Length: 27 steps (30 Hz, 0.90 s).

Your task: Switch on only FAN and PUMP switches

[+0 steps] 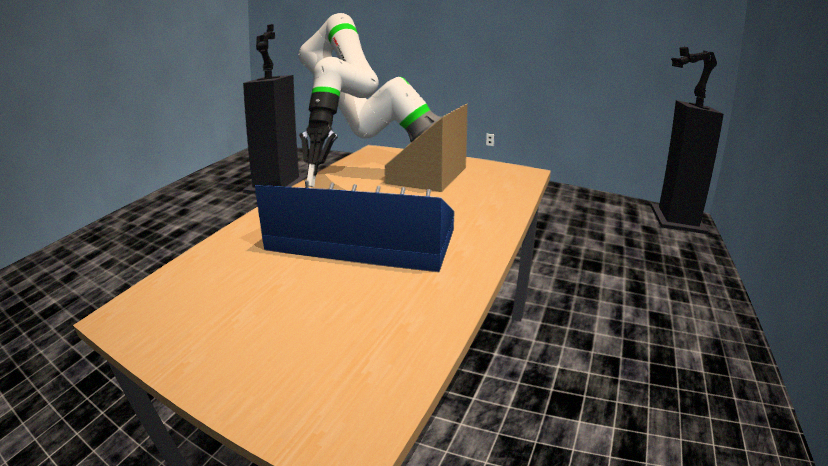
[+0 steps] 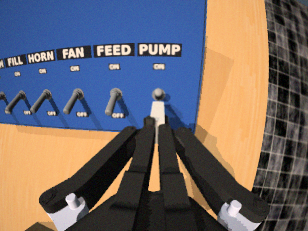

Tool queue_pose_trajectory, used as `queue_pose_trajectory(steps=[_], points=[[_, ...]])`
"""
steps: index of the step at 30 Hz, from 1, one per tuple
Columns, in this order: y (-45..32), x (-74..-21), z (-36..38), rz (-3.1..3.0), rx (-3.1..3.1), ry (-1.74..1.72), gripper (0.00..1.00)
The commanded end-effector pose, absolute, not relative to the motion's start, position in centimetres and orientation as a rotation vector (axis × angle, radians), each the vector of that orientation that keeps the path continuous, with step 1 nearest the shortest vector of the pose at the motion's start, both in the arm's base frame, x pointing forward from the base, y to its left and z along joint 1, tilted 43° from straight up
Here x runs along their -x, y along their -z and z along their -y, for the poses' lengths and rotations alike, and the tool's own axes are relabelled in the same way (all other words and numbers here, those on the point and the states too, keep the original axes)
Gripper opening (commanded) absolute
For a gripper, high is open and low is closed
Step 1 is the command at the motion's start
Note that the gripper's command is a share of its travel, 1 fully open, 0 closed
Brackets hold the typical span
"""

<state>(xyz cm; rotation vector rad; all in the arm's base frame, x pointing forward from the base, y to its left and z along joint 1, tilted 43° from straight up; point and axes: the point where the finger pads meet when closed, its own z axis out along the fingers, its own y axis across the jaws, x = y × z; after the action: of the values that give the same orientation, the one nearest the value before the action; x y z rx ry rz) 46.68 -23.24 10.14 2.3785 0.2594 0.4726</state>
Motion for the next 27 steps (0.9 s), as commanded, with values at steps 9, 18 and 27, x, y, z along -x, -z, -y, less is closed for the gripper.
queue_pose_trajectory(steps=[9, 18, 27], points=[[-9.9, -45.9, 23.5, -0.260, -2.378, -0.473, 0.00], [-9.8, -45.6, 23.6, -0.260, -2.378, -0.473, 0.00], [-11.2, -44.8, 22.4, -0.260, -2.378, -0.473, 0.00]])
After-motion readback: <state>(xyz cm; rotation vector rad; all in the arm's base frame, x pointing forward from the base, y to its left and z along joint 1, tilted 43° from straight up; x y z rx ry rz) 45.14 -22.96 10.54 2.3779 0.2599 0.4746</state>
